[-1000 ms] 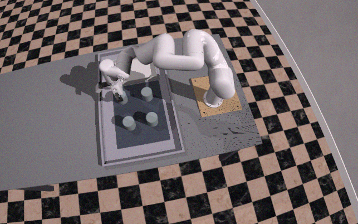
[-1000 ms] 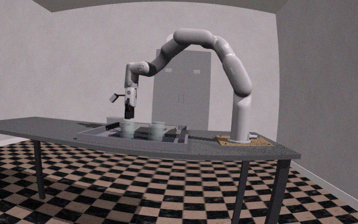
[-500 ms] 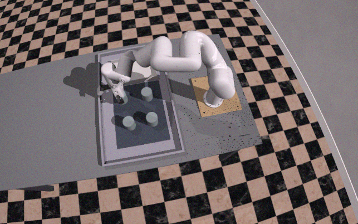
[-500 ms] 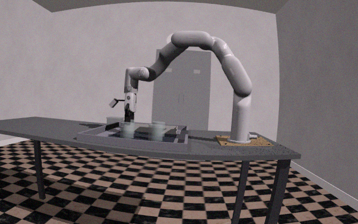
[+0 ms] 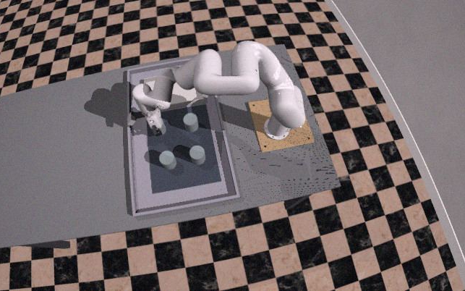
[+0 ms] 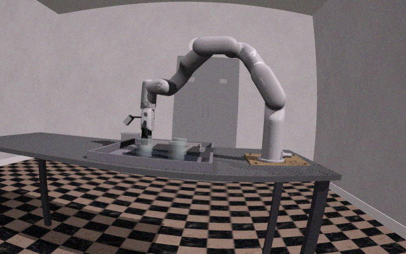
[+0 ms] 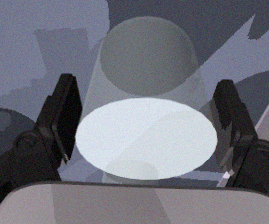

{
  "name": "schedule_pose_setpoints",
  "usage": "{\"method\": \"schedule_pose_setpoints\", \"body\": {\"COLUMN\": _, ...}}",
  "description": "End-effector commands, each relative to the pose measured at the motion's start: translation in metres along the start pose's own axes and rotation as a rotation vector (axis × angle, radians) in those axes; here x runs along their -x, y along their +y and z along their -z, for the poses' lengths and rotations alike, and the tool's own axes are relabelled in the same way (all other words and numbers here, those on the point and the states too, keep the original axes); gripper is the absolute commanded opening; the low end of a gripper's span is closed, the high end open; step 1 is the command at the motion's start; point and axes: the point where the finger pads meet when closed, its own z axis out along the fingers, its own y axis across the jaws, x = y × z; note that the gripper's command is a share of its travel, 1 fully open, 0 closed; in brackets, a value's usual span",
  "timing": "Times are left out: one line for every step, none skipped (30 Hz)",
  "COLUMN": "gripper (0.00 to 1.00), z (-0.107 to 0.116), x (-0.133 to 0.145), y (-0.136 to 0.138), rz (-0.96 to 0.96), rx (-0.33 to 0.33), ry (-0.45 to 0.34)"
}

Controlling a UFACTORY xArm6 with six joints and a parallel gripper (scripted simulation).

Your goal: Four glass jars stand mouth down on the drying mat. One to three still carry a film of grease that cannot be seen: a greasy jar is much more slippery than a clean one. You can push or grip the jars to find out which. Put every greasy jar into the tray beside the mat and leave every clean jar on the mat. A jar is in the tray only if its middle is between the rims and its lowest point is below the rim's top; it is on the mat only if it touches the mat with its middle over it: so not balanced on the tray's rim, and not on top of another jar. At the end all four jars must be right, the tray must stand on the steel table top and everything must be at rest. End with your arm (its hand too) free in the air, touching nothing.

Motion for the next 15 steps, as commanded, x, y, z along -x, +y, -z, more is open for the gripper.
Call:
{"method": "schedule_pose_setpoints", "body": {"gripper": 0.92, "z": 0.0017, "x": -0.0014, "y": 0.0003, "rz": 0.0, "rx": 0.001, "ry": 0.004}}
{"method": "schedule_pose_setpoints", "body": {"gripper": 0.92, "z": 0.0017, "x": -0.0014, "y": 0.0003, "rz": 0.0, "rx": 0.001, "ry": 0.004}}
{"method": "schedule_pose_setpoints", "body": {"gripper": 0.92, "z": 0.0017, "x": -0.0014, "y": 0.0003, "rz": 0.0, "rx": 0.001, "ry": 0.004}}
{"method": "schedule_pose_setpoints", "body": {"gripper": 0.92, "z": 0.0017, "x": -0.0014, "y": 0.0003, "rz": 0.0, "rx": 0.001, "ry": 0.004}}
{"method": "schedule_pose_setpoints", "body": {"gripper": 0.92, "z": 0.0017, "x": -0.0014, "y": 0.0003, "rz": 0.0, "rx": 0.001, "ry": 0.004}}
{"method": "schedule_pose_setpoints", "body": {"gripper": 0.92, "z": 0.0017, "x": -0.0014, "y": 0.0003, "rz": 0.0, "rx": 0.001, "ry": 0.004}}
{"method": "schedule_pose_setpoints", "body": {"gripper": 0.92, "z": 0.0017, "x": -0.0014, "y": 0.0003, "rz": 0.0, "rx": 0.001, "ry": 0.004}}
{"method": "schedule_pose_setpoints", "body": {"gripper": 0.92, "z": 0.0017, "x": -0.0014, "y": 0.0003, "rz": 0.0, "rx": 0.001, "ry": 0.004}}
{"method": "schedule_pose_setpoints", "body": {"gripper": 0.92, "z": 0.0017, "x": -0.0014, "y": 0.0003, "rz": 0.0, "rx": 0.001, "ry": 0.004}}
{"method": "schedule_pose_setpoints", "body": {"gripper": 0.92, "z": 0.0017, "x": -0.0014, "y": 0.0003, "rz": 0.0, "rx": 0.001, "ry": 0.004}}
{"method": "schedule_pose_setpoints", "body": {"gripper": 0.89, "z": 0.0017, "x": -0.0014, "y": 0.0003, "rz": 0.0, "rx": 0.001, "ry": 0.004}}
{"method": "schedule_pose_setpoints", "body": {"gripper": 0.89, "z": 0.0017, "x": -0.0014, "y": 0.0003, "rz": 0.0, "rx": 0.001, "ry": 0.004}}
{"method": "schedule_pose_setpoints", "body": {"gripper": 0.89, "z": 0.0017, "x": -0.0014, "y": 0.0003, "rz": 0.0, "rx": 0.001, "ry": 0.004}}
{"method": "schedule_pose_setpoints", "body": {"gripper": 0.89, "z": 0.0017, "x": -0.0014, "y": 0.0003, "rz": 0.0, "rx": 0.001, "ry": 0.004}}
{"method": "schedule_pose_setpoints", "body": {"gripper": 0.89, "z": 0.0017, "x": -0.0014, "y": 0.0003, "rz": 0.0, "rx": 0.001, "ry": 0.004}}
